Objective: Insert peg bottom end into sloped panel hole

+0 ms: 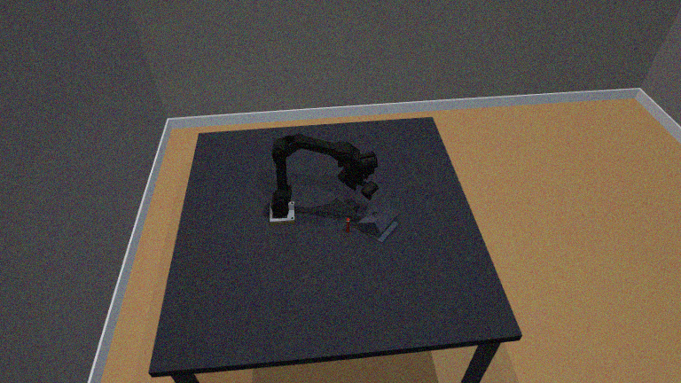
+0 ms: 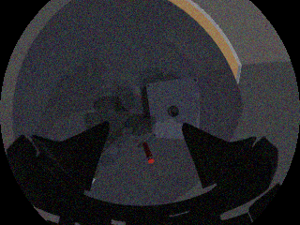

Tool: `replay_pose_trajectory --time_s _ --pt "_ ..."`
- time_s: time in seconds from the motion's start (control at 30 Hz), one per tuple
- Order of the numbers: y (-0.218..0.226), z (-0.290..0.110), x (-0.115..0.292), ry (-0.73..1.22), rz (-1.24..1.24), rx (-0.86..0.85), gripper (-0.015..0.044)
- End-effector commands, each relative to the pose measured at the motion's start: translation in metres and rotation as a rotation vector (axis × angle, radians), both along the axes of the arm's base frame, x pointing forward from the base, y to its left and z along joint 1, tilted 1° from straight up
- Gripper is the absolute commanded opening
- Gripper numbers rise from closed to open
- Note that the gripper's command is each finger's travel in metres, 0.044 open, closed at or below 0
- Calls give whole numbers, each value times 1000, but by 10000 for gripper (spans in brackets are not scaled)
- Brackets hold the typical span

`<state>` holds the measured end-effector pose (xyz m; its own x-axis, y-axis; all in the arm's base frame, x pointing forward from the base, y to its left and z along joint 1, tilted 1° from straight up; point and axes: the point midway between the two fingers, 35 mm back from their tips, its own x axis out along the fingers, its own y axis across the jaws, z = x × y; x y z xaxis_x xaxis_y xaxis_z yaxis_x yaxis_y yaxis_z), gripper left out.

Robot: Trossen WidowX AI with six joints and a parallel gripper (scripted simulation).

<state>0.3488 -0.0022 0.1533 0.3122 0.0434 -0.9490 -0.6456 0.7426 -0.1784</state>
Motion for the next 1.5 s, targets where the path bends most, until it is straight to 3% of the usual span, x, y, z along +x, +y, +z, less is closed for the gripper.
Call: replay_pose_trajectory --time_s 0.0,0.6,1.47 --pt "-18 -11 -7 62 4 -24 440" --pt "-84 -36 -50 273 28 -56 440" --pt "-87 -68 -50 279 29 -55 440"
